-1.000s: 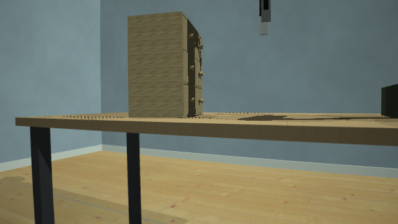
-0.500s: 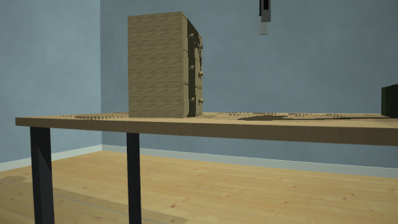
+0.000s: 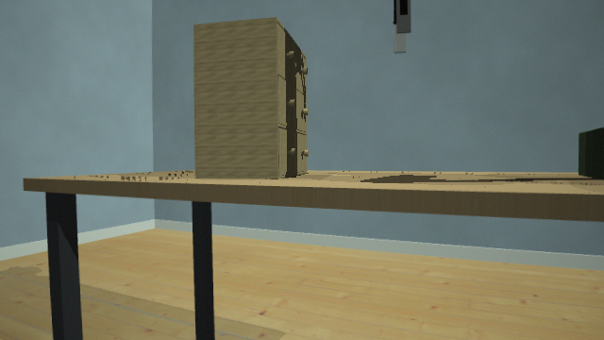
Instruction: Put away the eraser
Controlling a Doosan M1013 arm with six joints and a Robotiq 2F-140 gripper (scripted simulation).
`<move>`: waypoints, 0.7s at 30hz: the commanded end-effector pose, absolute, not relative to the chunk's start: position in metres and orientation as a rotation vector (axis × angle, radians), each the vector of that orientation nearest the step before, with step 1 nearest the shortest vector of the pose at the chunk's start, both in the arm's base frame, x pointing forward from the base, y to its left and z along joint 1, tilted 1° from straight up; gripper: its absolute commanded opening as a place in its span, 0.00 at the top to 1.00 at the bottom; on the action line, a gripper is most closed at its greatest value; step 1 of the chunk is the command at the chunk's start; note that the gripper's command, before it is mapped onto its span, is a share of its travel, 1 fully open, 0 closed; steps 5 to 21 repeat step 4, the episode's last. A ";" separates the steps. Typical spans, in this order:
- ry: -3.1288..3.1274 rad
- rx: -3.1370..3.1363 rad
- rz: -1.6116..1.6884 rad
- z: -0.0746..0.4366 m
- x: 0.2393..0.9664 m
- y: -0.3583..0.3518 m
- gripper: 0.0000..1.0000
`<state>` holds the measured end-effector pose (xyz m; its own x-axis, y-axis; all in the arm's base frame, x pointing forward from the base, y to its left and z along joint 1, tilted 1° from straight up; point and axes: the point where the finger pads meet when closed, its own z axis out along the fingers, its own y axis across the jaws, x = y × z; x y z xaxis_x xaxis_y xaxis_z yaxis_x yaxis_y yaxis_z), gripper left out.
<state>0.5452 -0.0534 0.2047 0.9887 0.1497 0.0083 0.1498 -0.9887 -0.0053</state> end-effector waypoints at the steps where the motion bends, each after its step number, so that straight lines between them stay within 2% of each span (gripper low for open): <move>1: -0.235 -3.127 -0.013 0.205 0.545 -0.053 0.00; 21: -0.235 -3.127 -0.013 0.205 0.545 -0.053 0.00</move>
